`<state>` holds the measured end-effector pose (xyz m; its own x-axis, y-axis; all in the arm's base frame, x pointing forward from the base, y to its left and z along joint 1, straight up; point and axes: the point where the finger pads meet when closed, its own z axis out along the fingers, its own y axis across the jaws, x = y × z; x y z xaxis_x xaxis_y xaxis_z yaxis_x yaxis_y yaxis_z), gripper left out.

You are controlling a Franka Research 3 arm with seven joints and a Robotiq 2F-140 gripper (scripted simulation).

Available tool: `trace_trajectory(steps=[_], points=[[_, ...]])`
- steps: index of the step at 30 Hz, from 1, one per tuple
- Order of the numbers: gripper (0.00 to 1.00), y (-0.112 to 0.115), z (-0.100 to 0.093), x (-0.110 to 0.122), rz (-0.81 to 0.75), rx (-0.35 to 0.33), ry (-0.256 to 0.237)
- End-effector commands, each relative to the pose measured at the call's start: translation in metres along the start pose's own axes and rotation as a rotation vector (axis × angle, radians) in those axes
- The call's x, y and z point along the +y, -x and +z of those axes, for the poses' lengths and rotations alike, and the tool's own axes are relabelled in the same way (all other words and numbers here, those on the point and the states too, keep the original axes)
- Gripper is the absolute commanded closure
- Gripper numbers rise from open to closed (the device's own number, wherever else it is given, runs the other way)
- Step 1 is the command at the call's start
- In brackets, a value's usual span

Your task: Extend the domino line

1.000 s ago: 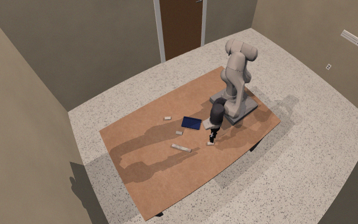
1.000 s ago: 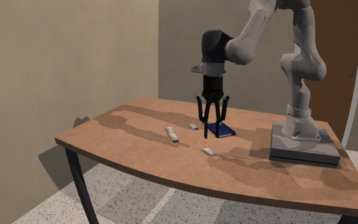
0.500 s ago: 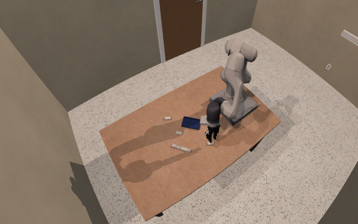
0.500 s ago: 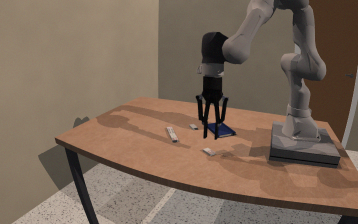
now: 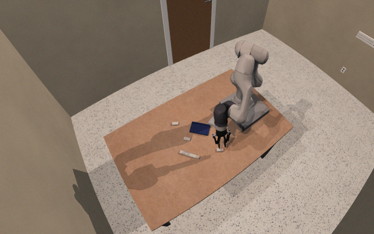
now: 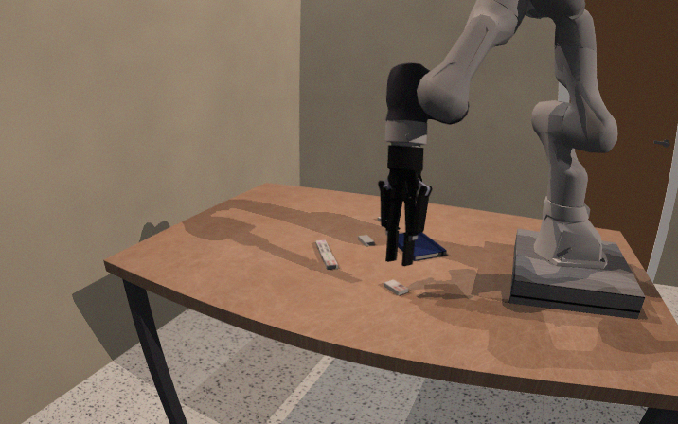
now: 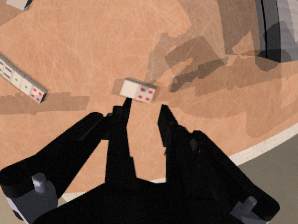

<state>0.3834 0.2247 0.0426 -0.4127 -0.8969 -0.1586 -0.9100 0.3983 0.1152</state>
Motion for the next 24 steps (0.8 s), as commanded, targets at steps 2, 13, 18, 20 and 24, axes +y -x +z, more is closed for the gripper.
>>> trace_trajectory(steps=[2, 13, 18, 20, 24], points=[[0.67, 0.0015, -0.0014, -0.0036, 0.307, -0.002, -0.036], [0.67, 0.0015, -0.0014, -0.0036, 0.569, -0.031, -0.040], [0.67, 0.0015, -0.0014, -0.0036, 0.753, -0.047, -0.047], [0.67, 0.0015, -0.0014, -0.0036, 0.806, -0.051, -0.049], [0.67, 0.0015, -0.0014, -0.0036, 0.908, -0.057, -0.055]])
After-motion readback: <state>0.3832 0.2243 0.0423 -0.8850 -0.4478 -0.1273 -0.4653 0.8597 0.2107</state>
